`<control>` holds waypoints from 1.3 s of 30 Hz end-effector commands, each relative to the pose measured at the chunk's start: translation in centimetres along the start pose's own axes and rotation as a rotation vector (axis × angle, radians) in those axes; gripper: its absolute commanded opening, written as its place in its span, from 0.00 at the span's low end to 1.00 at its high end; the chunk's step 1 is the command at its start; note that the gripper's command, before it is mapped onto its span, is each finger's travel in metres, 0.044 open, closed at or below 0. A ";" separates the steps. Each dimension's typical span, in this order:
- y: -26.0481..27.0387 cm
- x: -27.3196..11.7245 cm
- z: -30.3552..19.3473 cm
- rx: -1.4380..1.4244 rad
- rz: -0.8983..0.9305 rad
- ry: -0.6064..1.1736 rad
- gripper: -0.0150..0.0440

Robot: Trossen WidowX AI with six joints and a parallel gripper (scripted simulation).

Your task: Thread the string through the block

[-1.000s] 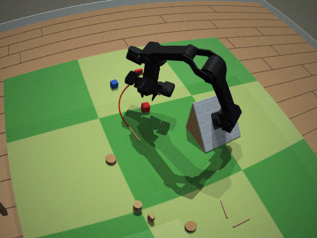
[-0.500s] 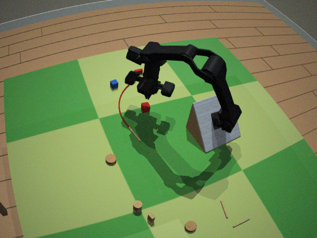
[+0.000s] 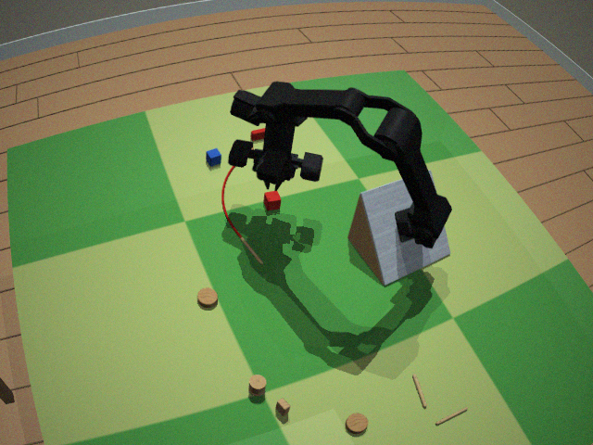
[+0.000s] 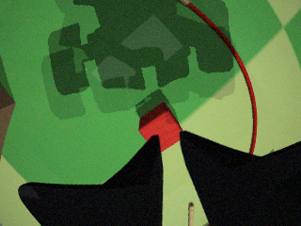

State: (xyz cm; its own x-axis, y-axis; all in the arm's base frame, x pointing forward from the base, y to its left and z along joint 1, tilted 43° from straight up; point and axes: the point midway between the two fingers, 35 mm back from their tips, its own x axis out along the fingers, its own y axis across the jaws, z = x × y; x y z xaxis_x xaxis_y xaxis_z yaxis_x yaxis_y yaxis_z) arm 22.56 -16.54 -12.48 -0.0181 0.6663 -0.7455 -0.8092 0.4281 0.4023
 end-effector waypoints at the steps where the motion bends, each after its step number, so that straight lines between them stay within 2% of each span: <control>1: -2.5 -0.2 6.1 -0.451 -0.005 0.004 0.52; 5: -3.3 0.1 10.6 -0.773 -0.001 -0.008 0.70; 12: -3.3 0.2 10.9 -0.793 -0.001 -0.009 1.00; 17: -3.3 0.2 10.9 -0.793 -0.001 -0.009 1.00; 29: -3.3 0.2 10.9 -0.793 -0.001 -0.009 0.47; 39: -3.3 0.2 10.9 -0.793 -0.001 -0.009 0.46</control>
State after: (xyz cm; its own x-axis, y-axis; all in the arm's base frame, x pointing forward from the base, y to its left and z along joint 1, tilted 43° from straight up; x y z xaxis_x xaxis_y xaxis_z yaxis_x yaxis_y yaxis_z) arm 31.60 -11.26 -8.24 -0.0176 0.6706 -0.7416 -0.9871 -0.1299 -0.0941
